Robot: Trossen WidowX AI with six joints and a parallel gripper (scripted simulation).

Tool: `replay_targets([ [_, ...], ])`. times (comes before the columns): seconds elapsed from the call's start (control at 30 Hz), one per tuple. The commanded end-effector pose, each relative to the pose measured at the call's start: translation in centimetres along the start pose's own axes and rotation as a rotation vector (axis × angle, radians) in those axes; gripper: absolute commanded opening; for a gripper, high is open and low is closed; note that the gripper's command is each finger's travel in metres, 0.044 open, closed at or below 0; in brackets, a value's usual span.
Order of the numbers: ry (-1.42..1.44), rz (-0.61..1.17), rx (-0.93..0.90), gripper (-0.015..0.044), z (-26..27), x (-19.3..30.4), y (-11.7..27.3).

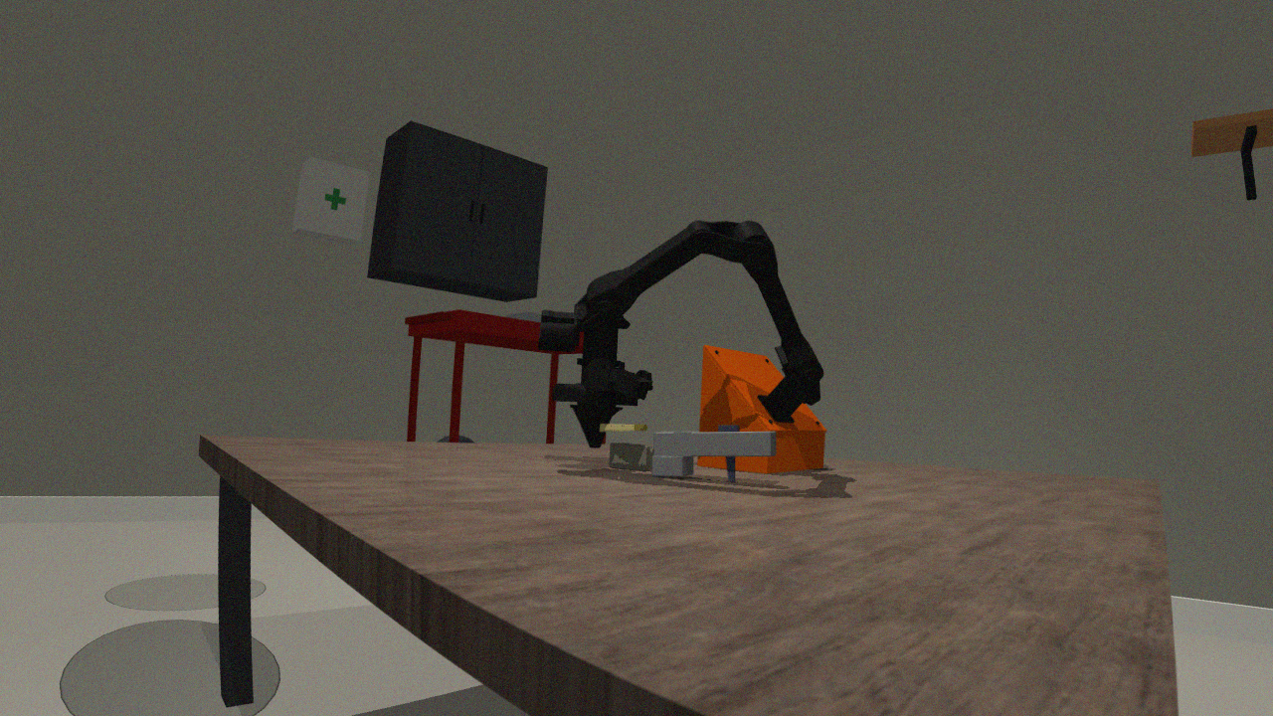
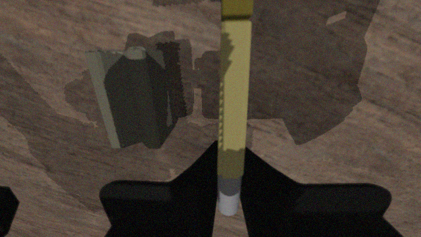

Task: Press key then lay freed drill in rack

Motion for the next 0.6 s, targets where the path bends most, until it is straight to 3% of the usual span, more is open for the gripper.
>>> replay_targets([
  [0.0, 0.009, 0.006, -0.002, 0.0, -0.09, -0.02, 0.33],
  [0.57, 0.009, 0.006, -0.002, 0.0, -0.16, -0.06, 0.94],
])
Point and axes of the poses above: the point midway between the two fingers, 35 mm back from their tips, its own y axis back along the fingers, its own z axis across the jaws, x = y × z, the point moved 5 cm from there along y, back along the fingers, and after that the axes turned 1 degree about -y, right-handed, at the moved point
